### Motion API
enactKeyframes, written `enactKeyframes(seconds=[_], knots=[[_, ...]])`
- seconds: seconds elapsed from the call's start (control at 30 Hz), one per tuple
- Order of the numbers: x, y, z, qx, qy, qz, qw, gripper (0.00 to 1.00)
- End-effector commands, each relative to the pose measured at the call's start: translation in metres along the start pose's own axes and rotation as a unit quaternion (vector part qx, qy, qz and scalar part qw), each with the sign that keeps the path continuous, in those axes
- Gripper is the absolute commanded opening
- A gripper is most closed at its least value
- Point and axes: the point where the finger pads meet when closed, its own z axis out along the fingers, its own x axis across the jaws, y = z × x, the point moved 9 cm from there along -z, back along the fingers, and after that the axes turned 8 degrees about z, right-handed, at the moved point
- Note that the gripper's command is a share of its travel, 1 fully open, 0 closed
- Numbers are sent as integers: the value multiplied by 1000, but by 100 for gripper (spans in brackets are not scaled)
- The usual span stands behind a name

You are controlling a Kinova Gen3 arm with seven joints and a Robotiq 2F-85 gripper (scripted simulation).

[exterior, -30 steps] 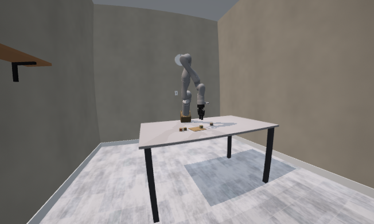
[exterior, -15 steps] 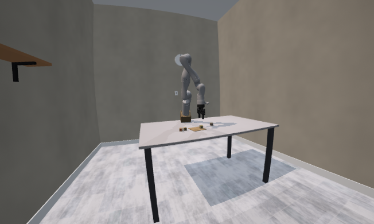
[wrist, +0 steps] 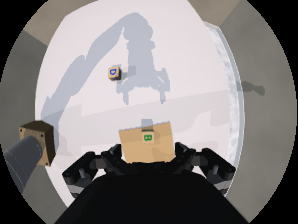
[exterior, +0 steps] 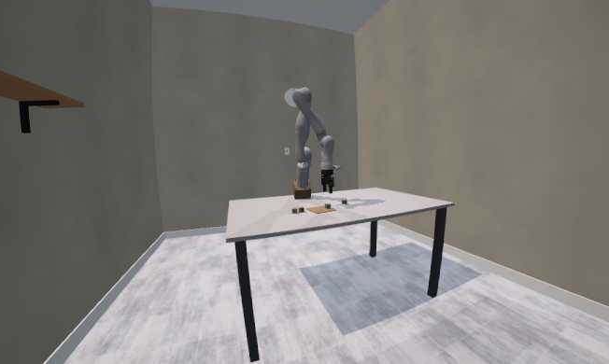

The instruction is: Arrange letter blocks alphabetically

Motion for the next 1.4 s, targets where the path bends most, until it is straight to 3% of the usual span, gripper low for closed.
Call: enactKeyframes(seconds=[0.0, 0.33, 0.83, 1.13, 1.33, 1.37], knots=[[-1, -2, 0, 0, -1, -1, 1000, 100], [-12, -29, 5, -6, -9, -5, 1000, 100], [-80, -126, 8, -8, -5, -14, 1000, 100], [-103, -149, 5, -1, 0, -14, 1000, 100], [-107, -152, 4, 1, 0, -14, 1000, 100], [-107, -152, 4, 1, 0, -14, 1000, 67]])
